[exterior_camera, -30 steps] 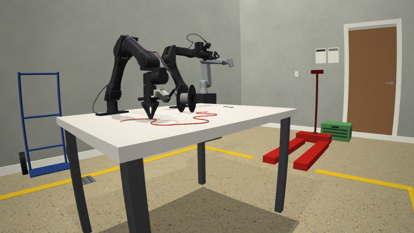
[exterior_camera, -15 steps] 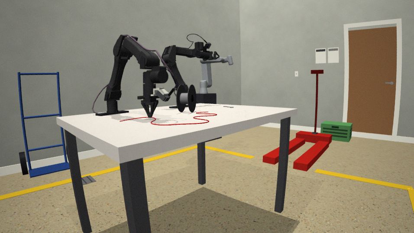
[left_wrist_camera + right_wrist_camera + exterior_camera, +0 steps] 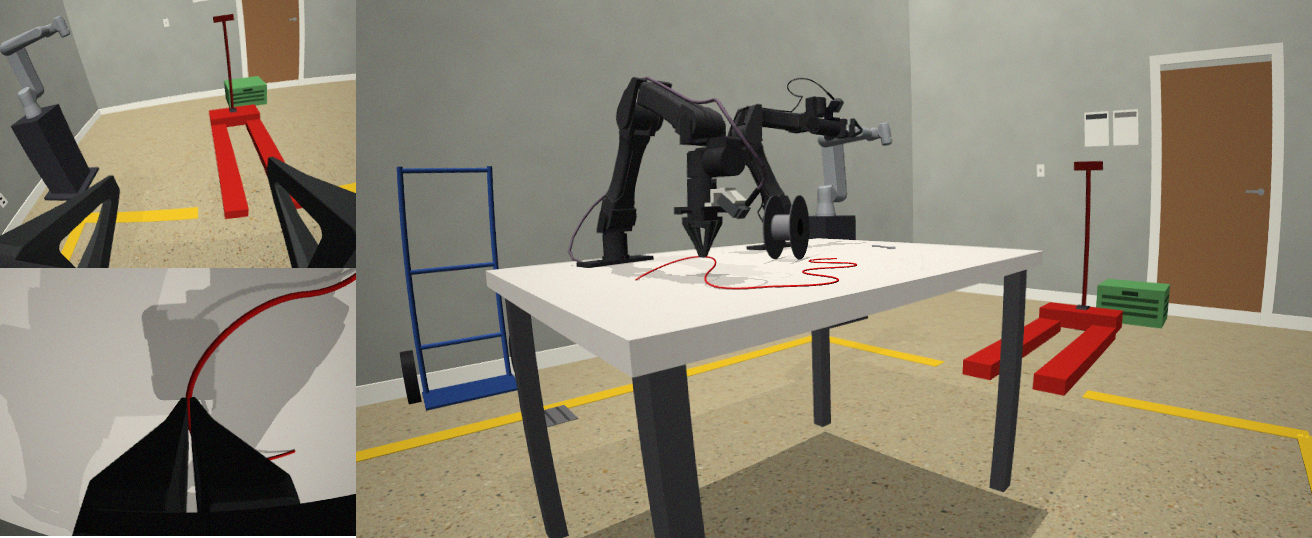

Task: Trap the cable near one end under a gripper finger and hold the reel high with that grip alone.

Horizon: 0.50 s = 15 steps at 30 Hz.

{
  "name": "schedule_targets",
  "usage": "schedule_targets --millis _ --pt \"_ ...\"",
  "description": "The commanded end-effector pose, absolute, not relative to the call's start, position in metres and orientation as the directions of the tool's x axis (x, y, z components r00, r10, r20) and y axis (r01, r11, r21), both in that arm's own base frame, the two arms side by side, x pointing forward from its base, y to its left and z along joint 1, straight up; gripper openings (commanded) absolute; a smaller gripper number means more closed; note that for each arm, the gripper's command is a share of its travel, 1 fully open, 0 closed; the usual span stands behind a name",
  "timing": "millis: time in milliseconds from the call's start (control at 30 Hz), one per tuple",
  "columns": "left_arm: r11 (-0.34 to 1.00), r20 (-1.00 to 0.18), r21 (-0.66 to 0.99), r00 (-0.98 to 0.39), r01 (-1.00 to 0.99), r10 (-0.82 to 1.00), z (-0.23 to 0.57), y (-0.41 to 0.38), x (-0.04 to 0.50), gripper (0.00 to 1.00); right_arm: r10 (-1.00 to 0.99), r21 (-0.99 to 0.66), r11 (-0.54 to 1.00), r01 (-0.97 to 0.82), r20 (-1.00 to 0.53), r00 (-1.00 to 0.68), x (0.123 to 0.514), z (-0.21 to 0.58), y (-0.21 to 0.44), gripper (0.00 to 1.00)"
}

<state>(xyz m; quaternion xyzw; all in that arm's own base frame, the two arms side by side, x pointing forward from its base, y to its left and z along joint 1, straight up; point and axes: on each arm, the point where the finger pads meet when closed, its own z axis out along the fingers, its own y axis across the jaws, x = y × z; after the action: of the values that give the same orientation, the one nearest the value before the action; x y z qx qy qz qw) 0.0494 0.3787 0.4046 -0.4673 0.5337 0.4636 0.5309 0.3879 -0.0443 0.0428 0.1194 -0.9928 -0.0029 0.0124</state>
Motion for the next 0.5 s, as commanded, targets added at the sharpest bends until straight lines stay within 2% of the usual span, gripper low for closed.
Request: schedule_targets --millis 0,467 --pt "0.127 -1.000 0.006 -0.009 -0.992 -0.029 0.396 0.382 0.049 1.00 -0.236 -0.012 0.972 -0.236 -0.034 -0.971 0.398 0.070 -0.047 0.00" --pt "0.127 -1.000 0.006 -0.009 -0.992 -0.029 0.396 0.382 0.049 1.00 -0.231 -0.013 0.973 -0.230 -0.035 -0.972 0.404 0.054 -0.053 0.00"
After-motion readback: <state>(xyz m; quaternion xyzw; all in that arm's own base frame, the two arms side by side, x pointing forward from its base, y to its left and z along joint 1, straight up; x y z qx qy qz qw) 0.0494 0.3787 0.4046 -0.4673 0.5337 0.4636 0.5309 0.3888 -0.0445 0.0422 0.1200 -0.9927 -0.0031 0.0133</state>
